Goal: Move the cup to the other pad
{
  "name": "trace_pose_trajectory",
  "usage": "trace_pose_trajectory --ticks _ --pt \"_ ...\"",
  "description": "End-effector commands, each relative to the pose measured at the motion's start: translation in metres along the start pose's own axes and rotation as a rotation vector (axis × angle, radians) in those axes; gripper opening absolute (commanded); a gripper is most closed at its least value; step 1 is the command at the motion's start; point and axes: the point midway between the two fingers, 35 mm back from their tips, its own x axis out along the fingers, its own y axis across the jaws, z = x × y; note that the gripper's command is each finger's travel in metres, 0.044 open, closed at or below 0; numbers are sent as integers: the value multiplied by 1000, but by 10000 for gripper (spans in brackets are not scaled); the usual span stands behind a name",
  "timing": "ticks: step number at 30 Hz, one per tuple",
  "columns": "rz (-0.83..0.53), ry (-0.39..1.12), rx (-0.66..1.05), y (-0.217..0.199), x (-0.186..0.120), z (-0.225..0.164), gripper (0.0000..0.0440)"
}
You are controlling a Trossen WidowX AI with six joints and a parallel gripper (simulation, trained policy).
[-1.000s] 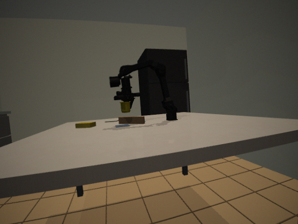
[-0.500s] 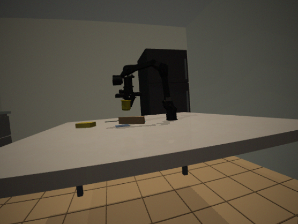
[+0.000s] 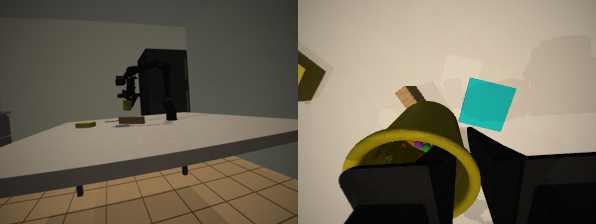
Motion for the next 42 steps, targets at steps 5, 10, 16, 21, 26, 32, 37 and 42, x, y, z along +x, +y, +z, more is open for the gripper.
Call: trace_pose_trajectory --ticks 5,10,16,21,26,32,37,42 --pt "12 -24 47 -13 7 8 0" --pt "17 -31 73 -20 14 11 0" --pt "22 -37 100 -29 25 11 0" --pt "25 -40 118 -35 36 10 0" --pt "26 -41 133 -42 46 6 2" --pt "22 -38 147 -52 59 0 13" --pt "13 -34 160 -60 69 -6 30" --pt "-2 -31 177 -71 77 -11 52"
